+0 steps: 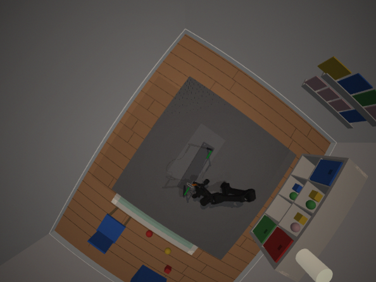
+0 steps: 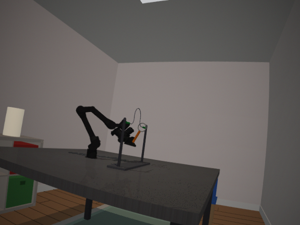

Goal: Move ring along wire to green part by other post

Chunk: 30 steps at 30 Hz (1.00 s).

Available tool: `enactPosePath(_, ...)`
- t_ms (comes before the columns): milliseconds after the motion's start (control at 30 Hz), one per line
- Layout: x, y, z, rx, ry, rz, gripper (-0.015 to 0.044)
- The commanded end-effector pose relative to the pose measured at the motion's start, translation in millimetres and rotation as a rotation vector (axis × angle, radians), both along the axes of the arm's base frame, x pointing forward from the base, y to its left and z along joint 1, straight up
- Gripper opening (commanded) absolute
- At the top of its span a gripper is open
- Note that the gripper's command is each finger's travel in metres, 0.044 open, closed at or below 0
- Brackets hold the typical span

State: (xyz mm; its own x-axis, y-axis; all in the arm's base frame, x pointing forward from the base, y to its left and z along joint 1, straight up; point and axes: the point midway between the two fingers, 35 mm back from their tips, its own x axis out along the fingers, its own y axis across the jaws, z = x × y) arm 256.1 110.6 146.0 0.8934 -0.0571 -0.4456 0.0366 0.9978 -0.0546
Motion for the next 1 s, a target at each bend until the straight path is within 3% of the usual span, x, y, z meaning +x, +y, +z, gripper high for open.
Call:
enactPosePath(0,0.0,4.6,1.2,0.011,-0.003,-0.005,-0.0150)
enactPosePath(967,-2.3,34.4,1.4,0.018,-0.007,-0.004,-0.0150)
